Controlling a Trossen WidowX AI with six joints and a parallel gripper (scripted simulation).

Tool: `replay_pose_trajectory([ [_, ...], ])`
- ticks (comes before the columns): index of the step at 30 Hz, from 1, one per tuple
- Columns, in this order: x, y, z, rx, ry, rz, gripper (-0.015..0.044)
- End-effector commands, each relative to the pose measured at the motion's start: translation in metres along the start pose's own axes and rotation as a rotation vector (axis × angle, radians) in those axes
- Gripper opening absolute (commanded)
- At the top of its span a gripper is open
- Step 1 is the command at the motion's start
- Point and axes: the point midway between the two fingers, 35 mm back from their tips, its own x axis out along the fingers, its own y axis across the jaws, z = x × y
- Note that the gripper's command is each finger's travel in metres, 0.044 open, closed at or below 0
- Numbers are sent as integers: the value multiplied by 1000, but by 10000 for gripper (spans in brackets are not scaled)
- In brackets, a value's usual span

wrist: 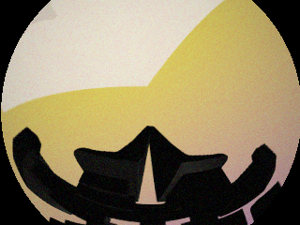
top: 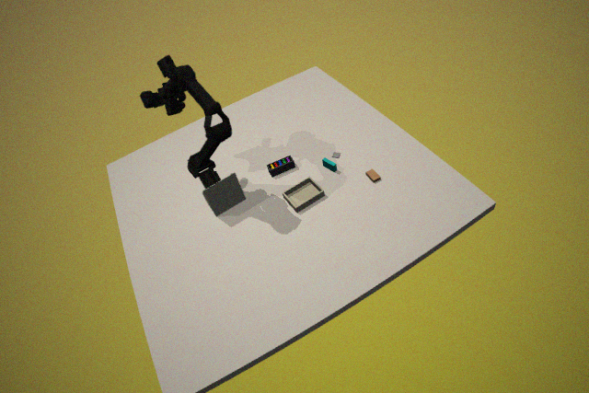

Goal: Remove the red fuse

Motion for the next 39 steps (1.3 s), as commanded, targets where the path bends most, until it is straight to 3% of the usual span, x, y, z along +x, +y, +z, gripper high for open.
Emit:
replay_pose_trajectory([
  [1, 2, 0, 0, 5, -6, 7, 26],
  [3, 21, 4, 1, 49, -52, 66, 68],
  [10, 103, 58, 17, 341, -241, 399, 68],
  [15, 131, 120, 33, 547, -286, 638, 68],
  [20, 136, 186, 62, 816, -316, 845, 68],
  [25, 112, 257, 102, 1146, -285, 1060, 68],
  [30, 62, 313, 150, 1506, -181, 1249, 68],
  [39, -60, 351, 247, 2226, 246, 1446, 68],
])
